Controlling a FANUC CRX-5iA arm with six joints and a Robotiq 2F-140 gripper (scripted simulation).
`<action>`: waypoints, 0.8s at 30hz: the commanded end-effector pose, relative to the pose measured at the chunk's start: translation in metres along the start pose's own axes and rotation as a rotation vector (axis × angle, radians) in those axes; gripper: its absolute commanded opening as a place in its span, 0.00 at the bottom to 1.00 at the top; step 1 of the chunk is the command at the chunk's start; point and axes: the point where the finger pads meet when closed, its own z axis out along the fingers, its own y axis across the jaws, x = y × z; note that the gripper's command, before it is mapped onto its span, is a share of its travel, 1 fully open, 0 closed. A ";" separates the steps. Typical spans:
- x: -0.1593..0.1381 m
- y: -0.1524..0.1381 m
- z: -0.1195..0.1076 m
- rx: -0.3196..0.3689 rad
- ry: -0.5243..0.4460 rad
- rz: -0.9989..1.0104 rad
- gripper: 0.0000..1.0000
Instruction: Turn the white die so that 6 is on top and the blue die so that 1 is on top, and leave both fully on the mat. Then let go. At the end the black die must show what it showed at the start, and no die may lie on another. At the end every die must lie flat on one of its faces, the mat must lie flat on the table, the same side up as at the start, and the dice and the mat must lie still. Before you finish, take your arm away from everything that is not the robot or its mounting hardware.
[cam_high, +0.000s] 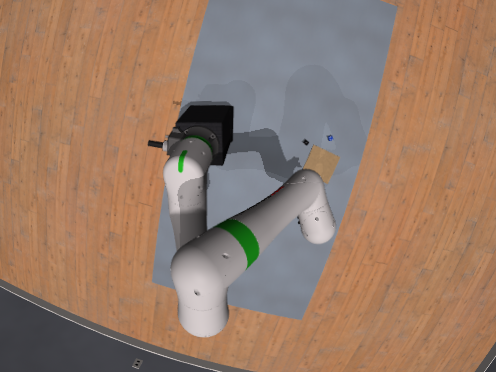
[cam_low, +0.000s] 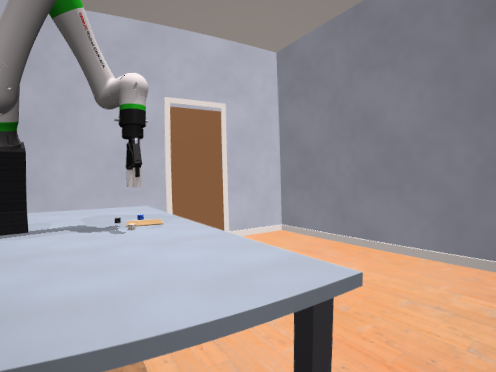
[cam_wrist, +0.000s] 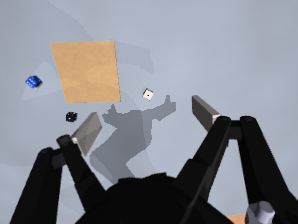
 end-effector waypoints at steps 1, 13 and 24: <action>0.000 0.000 0.000 0.000 0.000 0.000 1.00; 0.000 0.000 0.007 0.000 0.000 0.000 1.00; 0.002 0.001 0.068 0.000 0.000 0.000 1.00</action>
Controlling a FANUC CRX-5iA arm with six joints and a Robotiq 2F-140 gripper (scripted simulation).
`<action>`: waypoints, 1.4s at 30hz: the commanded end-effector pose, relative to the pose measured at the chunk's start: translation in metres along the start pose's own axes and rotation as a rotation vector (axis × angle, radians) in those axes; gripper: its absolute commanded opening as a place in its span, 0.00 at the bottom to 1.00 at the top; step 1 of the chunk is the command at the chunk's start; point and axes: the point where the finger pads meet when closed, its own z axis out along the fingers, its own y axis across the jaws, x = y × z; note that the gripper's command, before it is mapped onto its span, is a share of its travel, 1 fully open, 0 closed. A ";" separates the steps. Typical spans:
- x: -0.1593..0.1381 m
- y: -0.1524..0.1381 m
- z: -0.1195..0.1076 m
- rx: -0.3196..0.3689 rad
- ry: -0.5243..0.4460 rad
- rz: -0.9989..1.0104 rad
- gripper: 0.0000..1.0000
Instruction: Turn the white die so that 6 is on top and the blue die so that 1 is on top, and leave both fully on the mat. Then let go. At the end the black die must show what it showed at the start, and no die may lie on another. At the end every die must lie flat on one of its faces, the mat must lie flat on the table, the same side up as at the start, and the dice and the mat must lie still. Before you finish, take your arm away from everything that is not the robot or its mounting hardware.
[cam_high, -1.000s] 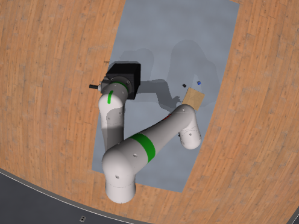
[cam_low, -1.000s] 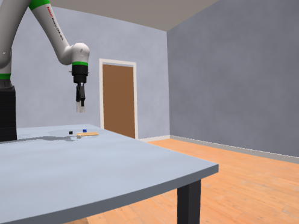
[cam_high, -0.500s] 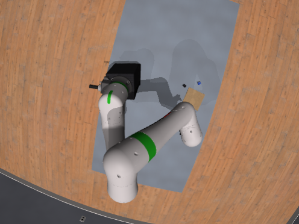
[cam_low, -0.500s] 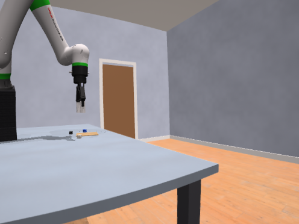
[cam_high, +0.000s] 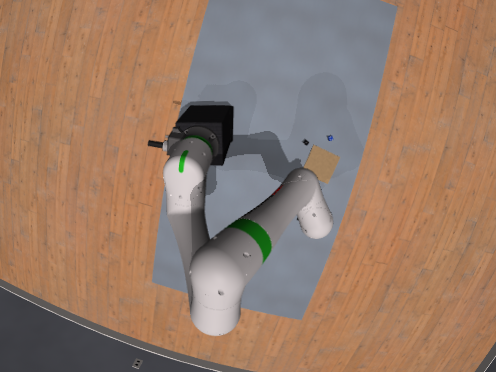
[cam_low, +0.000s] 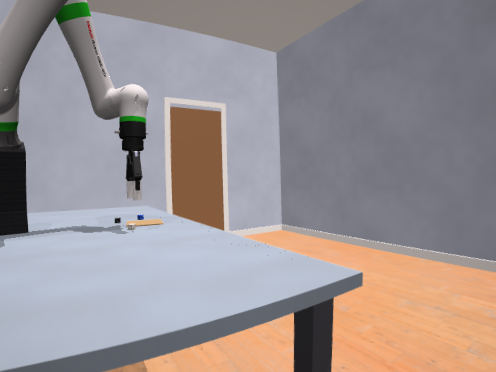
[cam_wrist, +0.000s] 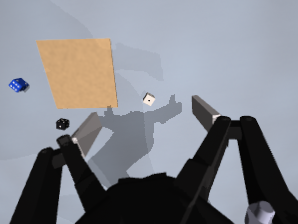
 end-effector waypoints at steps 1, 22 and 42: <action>0.003 0.002 0.031 -0.005 0.004 0.001 1.00; 0.003 0.002 0.051 -0.005 0.004 0.001 1.00; 0.003 0.002 0.051 -0.005 0.004 0.001 1.00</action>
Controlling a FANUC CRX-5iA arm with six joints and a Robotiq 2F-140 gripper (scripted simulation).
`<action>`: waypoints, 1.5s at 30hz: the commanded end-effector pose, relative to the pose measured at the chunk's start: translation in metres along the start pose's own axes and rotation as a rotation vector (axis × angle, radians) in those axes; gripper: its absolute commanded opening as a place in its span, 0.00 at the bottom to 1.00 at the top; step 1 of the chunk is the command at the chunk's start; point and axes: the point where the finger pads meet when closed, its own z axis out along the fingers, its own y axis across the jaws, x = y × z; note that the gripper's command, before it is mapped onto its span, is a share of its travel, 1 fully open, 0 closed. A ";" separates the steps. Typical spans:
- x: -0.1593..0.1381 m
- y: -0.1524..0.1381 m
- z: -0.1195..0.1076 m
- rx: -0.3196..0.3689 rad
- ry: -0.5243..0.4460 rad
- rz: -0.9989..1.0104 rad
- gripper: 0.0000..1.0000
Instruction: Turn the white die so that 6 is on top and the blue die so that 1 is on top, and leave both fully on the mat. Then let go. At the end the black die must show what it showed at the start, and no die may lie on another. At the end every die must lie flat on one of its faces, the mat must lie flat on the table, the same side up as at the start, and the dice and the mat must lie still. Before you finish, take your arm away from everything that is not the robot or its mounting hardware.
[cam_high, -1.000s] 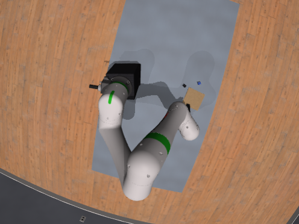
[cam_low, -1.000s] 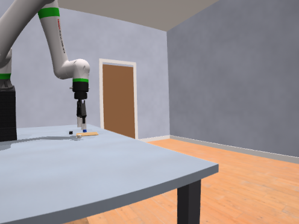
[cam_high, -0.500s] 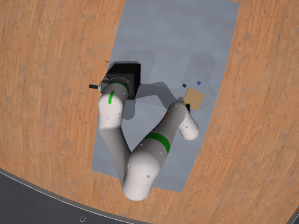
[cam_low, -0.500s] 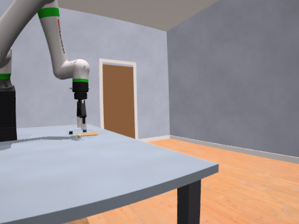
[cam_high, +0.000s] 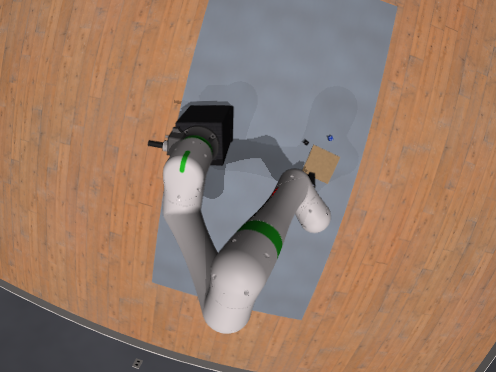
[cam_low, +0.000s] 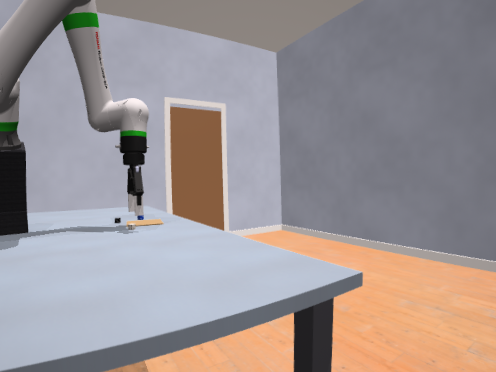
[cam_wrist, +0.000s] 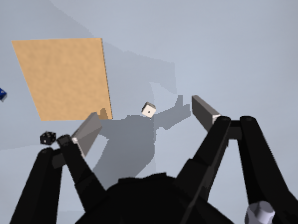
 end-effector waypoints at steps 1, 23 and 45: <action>0.000 0.000 0.000 0.000 0.000 0.000 1.00; -0.005 -0.044 0.000 0.000 0.000 0.000 1.00; -0.024 -0.199 0.000 0.000 0.000 0.000 1.00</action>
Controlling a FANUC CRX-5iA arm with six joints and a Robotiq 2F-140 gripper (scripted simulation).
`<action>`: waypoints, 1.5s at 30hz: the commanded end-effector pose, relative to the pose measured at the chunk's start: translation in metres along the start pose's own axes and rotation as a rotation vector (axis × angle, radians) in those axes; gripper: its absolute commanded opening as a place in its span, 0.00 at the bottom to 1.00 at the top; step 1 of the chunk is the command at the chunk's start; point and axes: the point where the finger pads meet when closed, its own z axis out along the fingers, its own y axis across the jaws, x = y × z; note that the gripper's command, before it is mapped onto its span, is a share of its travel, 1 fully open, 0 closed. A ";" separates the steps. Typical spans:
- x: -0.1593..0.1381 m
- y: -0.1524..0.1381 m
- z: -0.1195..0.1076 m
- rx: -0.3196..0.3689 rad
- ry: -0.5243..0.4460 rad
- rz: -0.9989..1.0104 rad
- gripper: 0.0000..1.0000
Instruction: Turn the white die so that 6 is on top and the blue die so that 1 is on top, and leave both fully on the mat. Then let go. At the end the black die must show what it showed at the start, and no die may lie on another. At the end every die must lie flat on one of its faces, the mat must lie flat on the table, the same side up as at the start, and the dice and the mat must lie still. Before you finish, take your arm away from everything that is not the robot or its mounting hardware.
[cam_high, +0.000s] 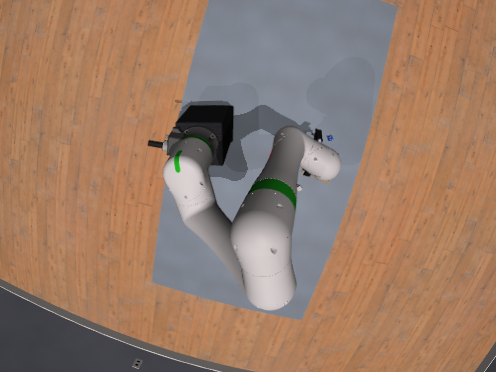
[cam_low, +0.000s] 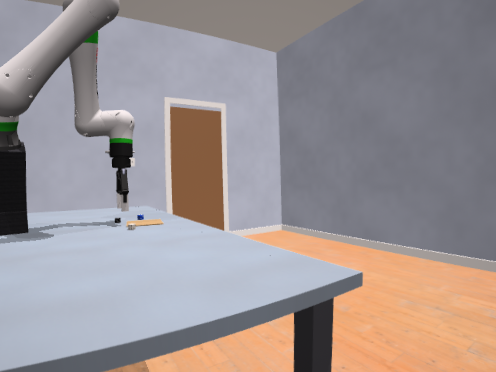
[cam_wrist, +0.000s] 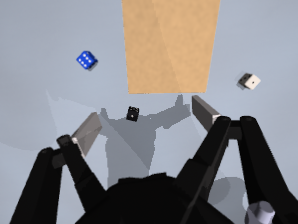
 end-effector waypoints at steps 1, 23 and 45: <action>-0.002 -0.022 0.000 -0.003 0.003 0.002 1.00; -0.003 -0.031 0.000 -0.003 0.003 0.002 1.00; -0.003 -0.031 0.000 -0.003 0.003 0.002 1.00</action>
